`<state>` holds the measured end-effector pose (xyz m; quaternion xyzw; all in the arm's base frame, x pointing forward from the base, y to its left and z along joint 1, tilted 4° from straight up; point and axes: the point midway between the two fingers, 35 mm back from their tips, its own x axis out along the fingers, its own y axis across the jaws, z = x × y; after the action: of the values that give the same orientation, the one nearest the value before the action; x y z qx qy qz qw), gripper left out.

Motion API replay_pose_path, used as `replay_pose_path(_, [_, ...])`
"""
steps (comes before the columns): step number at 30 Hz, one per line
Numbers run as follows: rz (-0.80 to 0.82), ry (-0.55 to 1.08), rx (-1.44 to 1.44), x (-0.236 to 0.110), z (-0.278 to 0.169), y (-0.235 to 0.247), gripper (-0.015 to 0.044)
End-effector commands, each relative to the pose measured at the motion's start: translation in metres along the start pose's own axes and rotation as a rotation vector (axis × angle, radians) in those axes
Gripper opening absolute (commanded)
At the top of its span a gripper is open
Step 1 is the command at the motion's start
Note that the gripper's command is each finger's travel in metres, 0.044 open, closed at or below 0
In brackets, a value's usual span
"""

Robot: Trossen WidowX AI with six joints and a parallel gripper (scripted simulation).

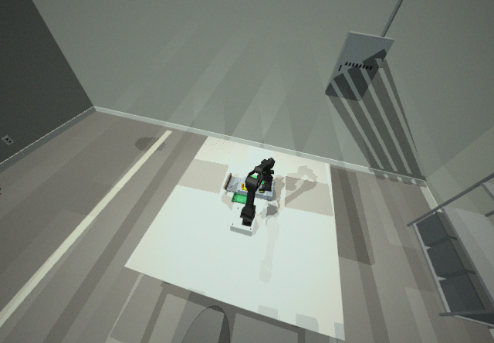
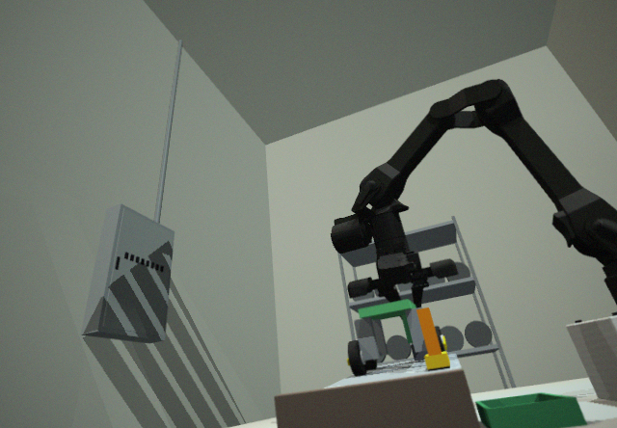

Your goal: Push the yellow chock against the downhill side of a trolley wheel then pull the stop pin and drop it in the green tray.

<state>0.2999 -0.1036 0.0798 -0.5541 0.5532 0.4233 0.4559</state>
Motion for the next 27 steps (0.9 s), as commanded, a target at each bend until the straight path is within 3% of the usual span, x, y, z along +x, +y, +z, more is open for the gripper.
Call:
replay_pose_path(1, [-0.006,0.003,0.001,-0.005,-0.001,0.0,0.0])
replay_pose_path(27, [-0.006,0.002,0.001,-0.021,-0.002,0.0,0.0])
